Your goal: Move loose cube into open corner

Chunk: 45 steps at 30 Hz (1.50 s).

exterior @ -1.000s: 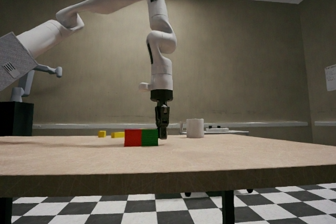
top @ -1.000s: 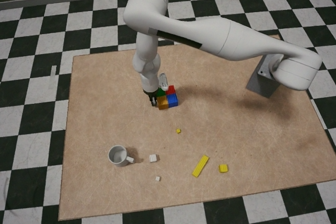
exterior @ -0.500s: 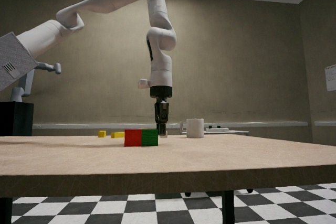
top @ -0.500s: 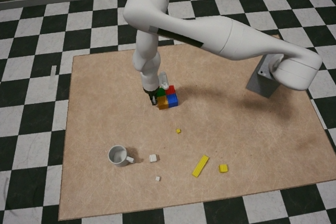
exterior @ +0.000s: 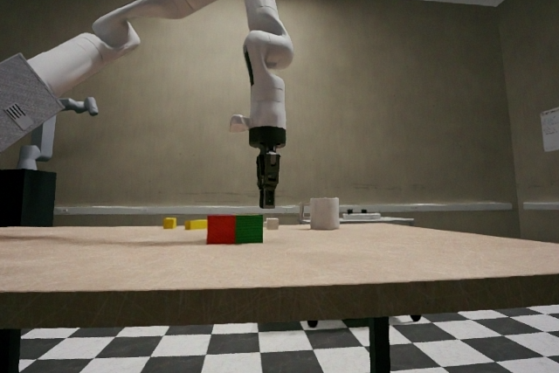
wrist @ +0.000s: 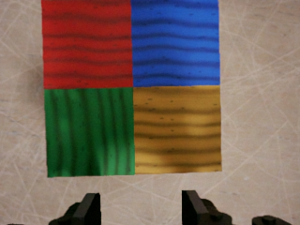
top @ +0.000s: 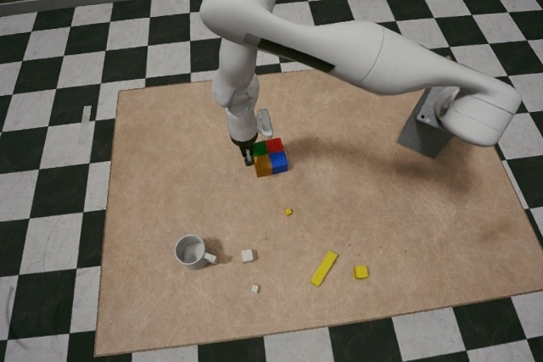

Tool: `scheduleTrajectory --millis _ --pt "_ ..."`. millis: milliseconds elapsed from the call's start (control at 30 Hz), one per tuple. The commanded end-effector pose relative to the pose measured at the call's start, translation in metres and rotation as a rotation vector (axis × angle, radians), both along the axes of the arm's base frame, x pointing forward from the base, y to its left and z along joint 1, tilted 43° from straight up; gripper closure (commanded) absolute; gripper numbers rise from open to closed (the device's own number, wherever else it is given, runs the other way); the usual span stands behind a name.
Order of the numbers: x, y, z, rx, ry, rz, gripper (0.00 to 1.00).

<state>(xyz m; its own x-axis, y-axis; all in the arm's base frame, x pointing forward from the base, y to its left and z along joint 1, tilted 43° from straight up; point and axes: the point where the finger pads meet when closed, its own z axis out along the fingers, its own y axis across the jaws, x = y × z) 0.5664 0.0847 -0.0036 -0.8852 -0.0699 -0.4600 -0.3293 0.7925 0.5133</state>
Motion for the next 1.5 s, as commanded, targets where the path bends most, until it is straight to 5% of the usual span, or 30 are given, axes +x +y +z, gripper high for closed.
scheduleTrajectory --millis 0,600,1467 --pt "0.000 -0.012 0.012 -0.007 -0.009 -0.007 0.48" --pt "-0.011 -0.031 0.035 -0.007 -0.009 -0.007 0.48" --pt "-0.012 -0.033 0.037 -0.007 -0.009 -0.007 0.48"
